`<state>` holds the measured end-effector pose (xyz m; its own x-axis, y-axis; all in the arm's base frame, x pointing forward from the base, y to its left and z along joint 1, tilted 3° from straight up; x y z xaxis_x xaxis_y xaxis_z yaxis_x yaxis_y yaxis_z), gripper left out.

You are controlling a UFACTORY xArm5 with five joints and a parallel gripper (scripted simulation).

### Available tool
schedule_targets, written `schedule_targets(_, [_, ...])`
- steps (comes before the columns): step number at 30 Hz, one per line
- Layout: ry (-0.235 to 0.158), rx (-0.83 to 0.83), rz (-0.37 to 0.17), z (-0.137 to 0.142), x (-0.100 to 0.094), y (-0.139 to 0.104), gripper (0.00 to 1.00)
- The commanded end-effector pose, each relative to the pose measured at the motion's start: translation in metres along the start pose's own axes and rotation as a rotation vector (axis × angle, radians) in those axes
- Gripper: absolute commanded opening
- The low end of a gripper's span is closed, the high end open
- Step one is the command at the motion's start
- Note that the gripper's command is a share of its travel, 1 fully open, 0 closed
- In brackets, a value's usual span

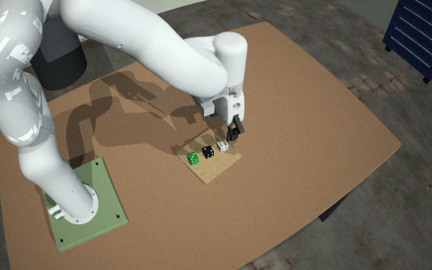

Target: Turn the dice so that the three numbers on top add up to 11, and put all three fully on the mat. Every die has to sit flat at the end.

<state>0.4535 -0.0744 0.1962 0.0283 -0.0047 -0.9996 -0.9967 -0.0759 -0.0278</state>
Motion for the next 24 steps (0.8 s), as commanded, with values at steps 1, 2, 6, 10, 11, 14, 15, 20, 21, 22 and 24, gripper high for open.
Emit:
schedule_targets(1, [0.001, 0.000, -0.004, 0.000, -0.001, -0.001, 1.00])
schedule_targets(2, [0.001, 0.000, -0.004, 0.000, -0.001, -0.001, 1.00])
schedule_targets(6, [0.001, 0.000, -0.004, 0.000, -0.002, -0.001, 1.00])
schedule_targets(10, [0.001, 0.000, -0.004, 0.000, -0.009, -0.001, 1.00])
schedule_targets(11, [0.001, 0.000, -0.004, 0.000, -0.012, -0.001, 1.00])
schedule_targets(14, [0.001, 0.000, -0.004, 0.001, -0.023, -0.001, 1.00])
schedule_targets(15, [0.001, 0.000, -0.004, 0.001, -0.028, -0.001, 1.00])
schedule_targets(20, [0.001, 0.000, -0.004, 0.001, -0.043, -0.001, 1.00])
schedule_targets(21, [0.001, 0.000, -0.004, 0.001, -0.048, -0.001, 1.00])
schedule_targets(22, [0.001, 0.000, -0.004, 0.002, -0.054, -0.001, 1.00])
schedule_targets(24, [0.001, 0.000, -0.004, 0.002, -0.063, -0.001, 1.00])
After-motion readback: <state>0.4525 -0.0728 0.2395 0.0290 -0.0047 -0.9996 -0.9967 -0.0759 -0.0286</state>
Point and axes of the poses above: the point where the finger pads meet when closed, its own x axis out along the fingers, its own z axis across the jaws, y = z × x, the point moved 9 cm from there along -x, back along the fingers, and after that the axes turned 14 degrees about -x, right-handed, at the moved point
